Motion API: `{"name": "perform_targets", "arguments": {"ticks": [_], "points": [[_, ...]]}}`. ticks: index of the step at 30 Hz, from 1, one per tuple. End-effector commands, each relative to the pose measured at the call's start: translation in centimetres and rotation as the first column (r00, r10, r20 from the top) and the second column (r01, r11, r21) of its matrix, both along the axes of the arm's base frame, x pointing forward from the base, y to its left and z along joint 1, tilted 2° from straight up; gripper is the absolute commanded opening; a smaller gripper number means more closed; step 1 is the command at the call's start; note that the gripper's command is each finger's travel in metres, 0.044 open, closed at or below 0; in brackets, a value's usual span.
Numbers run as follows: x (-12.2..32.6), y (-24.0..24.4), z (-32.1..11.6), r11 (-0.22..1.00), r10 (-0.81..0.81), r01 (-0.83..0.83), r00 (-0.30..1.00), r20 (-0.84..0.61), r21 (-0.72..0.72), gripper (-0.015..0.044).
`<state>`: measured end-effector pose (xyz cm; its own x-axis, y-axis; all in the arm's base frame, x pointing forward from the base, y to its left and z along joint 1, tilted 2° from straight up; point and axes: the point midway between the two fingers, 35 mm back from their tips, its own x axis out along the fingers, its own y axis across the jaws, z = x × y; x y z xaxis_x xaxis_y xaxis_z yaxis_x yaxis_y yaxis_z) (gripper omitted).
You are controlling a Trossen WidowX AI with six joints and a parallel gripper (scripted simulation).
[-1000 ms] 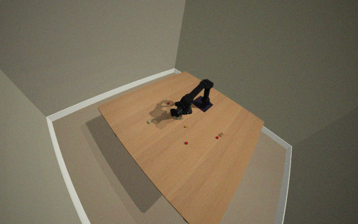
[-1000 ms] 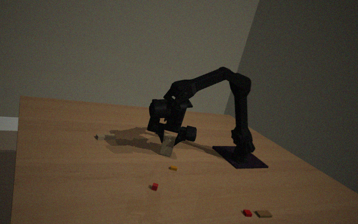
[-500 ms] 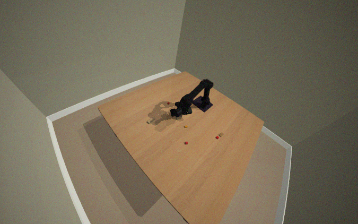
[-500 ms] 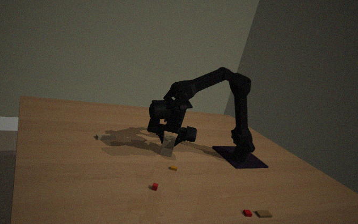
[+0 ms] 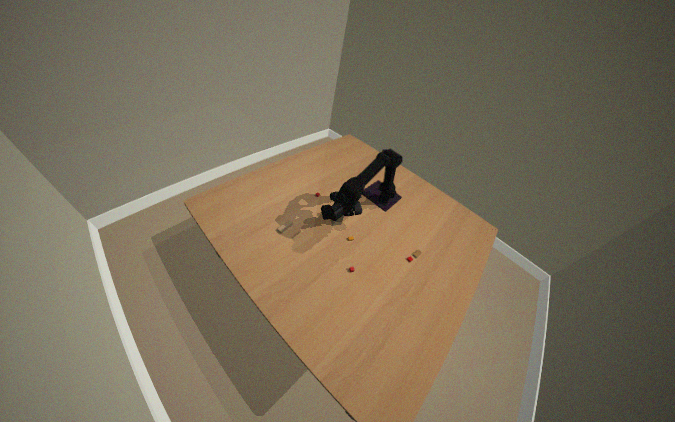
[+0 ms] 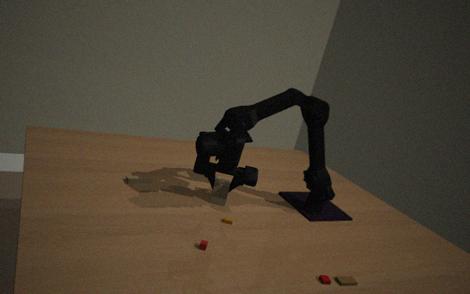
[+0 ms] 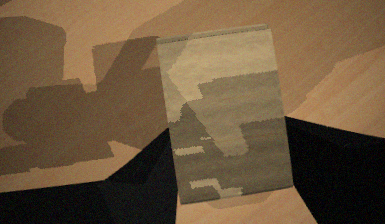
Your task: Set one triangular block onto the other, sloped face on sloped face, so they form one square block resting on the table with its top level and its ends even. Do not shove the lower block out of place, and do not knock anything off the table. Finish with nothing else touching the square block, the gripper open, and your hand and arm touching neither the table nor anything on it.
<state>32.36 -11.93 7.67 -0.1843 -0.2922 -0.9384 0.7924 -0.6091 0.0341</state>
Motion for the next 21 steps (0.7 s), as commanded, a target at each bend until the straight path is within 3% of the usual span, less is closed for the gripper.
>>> {"name": "perform_targets", "arguments": {"ticks": [1, 21], "points": [[-0.02, -0.10, -0.02, 1.000, 0.005, -0.005, 1.000, -0.003, -0.005, 0.0000], [-0.01, -0.08, -0.15, 1.000, 0.001, -0.001, 1.000, 0.000, -0.001, 0.0000]]}}
